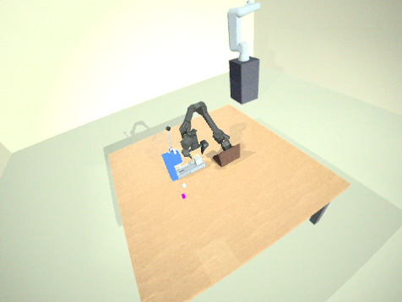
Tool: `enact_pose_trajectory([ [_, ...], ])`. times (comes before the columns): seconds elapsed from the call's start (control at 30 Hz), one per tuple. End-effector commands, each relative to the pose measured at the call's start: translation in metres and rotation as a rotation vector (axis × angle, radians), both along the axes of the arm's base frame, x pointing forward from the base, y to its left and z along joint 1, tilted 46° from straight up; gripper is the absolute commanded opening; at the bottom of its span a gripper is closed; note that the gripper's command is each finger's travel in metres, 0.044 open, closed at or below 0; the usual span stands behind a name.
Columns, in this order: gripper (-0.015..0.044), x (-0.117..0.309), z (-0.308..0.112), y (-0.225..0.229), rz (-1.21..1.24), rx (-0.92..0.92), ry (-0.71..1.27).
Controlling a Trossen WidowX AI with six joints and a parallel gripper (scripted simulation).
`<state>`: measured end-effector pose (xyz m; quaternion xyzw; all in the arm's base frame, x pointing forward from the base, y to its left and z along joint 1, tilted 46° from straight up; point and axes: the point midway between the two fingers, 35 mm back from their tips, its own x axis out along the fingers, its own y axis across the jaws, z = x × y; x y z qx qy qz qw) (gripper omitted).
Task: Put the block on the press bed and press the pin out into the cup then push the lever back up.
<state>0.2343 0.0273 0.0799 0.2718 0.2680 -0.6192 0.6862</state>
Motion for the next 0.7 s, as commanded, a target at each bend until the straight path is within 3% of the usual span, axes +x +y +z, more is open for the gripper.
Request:
enact_pose_trajectory([
  [0.0, 0.0335, 0.000, 0.012, 0.013, -0.002, 0.004, -0.003],
  [0.17, 0.0204, -0.004, 0.043, 0.044, 0.003, 0.005, -0.004],
  [0.4, 0.0030, -0.005, 0.044, 0.046, 0.003, 0.004, -0.004],
  [0.67, 0.0030, -0.005, 0.044, 0.046, 0.003, 0.004, -0.004],
])
